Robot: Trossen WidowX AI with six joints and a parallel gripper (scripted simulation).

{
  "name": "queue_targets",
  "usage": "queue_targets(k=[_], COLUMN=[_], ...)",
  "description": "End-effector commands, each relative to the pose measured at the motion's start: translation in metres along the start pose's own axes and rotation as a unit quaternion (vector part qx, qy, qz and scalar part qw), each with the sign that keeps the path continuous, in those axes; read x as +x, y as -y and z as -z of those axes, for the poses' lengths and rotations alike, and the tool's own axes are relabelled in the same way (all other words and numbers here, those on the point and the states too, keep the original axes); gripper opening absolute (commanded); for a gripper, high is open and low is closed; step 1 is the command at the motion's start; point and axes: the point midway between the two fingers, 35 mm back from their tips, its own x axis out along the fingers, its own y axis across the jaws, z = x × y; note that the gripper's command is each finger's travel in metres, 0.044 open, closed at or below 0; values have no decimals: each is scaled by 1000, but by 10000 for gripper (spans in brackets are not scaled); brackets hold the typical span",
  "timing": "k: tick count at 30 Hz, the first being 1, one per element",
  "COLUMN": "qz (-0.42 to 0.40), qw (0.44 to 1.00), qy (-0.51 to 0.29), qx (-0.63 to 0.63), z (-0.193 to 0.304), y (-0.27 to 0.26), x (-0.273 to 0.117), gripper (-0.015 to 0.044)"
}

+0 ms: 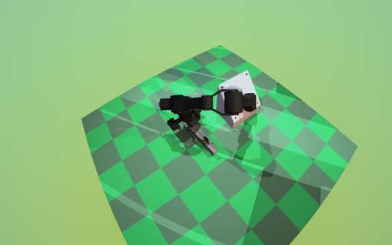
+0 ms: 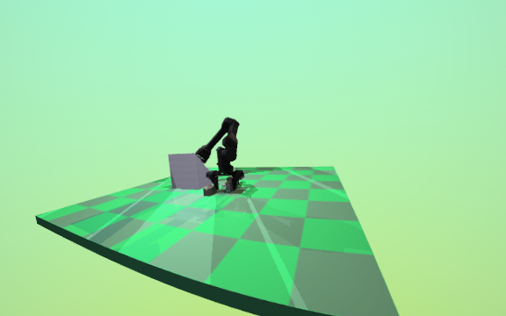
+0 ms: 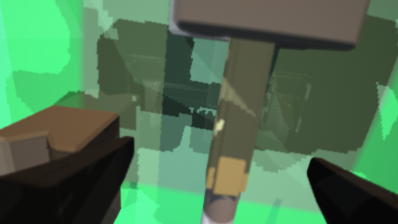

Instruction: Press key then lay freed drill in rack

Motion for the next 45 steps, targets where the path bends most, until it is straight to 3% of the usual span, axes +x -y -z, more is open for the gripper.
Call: queue_targets(k=[1,8,23,30,45], qz=[0,0,0,0,0], qw=[1000,1000,1000,1000,1000], qy=[3,3,0,0,2], qx=[2,3,0,0,2], z=[-2,-4,-2,-2,4], y=[-1,-2,0,0,-2], x=[2,3,1,1,-1], gripper=[440,440,46,0,0])
